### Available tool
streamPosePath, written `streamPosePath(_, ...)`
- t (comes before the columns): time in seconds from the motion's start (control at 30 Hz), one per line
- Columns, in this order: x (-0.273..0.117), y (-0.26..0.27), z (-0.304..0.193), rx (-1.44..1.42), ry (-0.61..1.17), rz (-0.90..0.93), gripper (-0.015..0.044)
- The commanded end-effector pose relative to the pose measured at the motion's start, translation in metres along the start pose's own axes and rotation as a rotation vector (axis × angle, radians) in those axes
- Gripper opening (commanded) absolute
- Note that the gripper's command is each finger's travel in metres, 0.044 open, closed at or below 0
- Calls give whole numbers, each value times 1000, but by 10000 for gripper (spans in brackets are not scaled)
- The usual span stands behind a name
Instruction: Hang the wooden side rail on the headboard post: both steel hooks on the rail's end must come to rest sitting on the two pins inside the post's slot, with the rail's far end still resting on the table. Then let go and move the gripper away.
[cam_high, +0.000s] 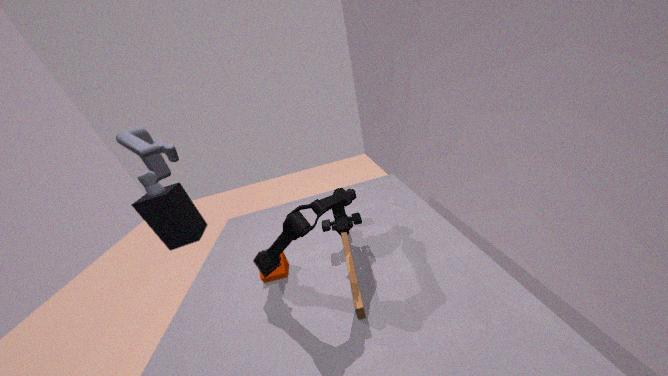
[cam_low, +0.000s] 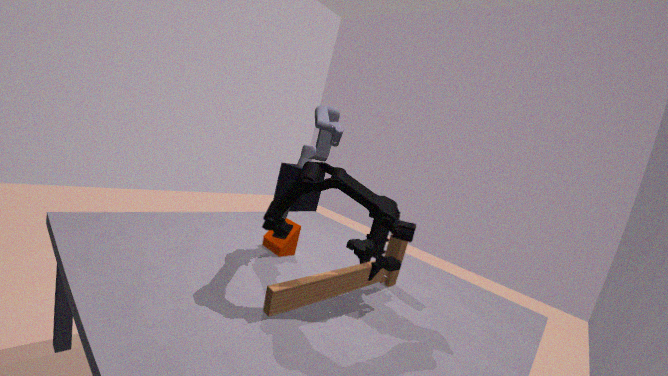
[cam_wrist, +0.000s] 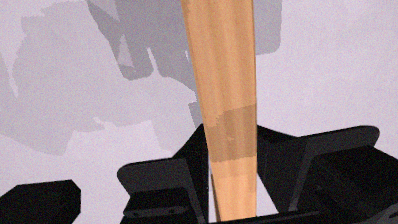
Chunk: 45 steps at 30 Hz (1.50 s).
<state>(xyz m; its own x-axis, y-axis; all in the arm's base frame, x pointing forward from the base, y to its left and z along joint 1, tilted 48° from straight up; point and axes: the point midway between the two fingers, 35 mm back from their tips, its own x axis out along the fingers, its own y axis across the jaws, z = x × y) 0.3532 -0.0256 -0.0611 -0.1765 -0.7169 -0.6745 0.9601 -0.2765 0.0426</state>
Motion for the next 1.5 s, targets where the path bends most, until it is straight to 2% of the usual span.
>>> streamPosePath(0.0, -3, -2, -4, -1, 5, 6, 0)
streamPosePath(1.47, -2, -1, -8, -1, 5, 6, 0)
